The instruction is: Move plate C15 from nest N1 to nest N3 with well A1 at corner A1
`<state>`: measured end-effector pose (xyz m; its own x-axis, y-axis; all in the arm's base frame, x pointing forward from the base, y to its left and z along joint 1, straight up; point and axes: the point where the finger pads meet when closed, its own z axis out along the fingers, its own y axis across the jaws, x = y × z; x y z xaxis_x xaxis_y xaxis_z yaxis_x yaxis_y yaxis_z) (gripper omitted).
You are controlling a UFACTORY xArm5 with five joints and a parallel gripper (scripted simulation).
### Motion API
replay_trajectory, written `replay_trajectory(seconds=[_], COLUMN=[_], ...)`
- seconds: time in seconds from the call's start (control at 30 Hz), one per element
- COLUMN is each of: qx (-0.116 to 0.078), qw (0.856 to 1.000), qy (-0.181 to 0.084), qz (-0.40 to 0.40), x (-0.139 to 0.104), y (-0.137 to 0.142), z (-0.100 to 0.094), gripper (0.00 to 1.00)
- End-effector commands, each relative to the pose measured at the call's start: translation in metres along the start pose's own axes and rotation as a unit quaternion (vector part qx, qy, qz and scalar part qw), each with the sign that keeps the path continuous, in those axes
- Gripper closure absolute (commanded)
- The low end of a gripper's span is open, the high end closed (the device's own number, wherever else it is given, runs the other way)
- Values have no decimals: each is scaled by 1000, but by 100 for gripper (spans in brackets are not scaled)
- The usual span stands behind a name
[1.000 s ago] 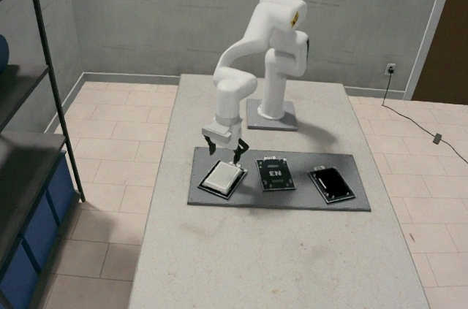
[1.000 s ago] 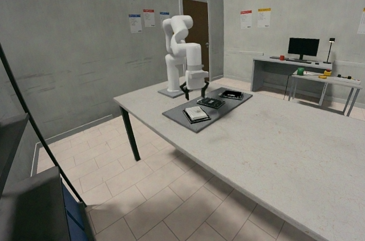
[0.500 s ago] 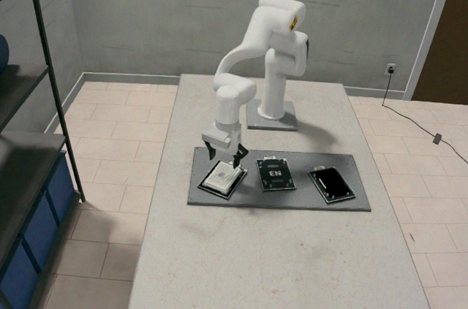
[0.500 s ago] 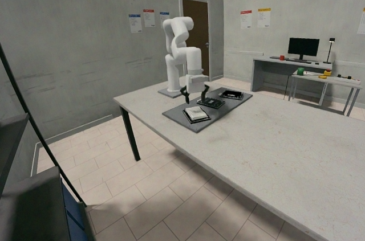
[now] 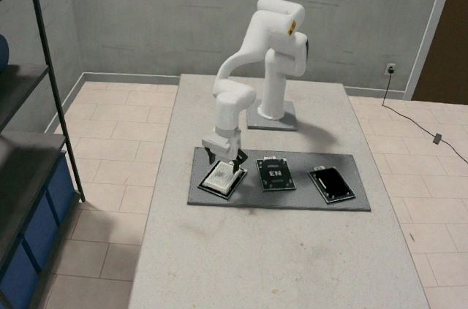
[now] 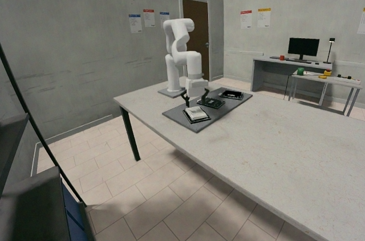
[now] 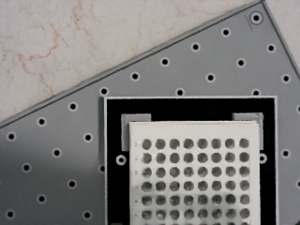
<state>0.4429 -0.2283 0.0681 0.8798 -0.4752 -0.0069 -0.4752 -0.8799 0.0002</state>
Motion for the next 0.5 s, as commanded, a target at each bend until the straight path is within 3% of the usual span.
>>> replay_trajectory(seconds=[0.0,0.47], qx=[3,3], qw=[1000,1000], qy=[2,2], qz=[0,0], x=[2,2], y=[0,0], z=[6,23], gripper=[0,0])
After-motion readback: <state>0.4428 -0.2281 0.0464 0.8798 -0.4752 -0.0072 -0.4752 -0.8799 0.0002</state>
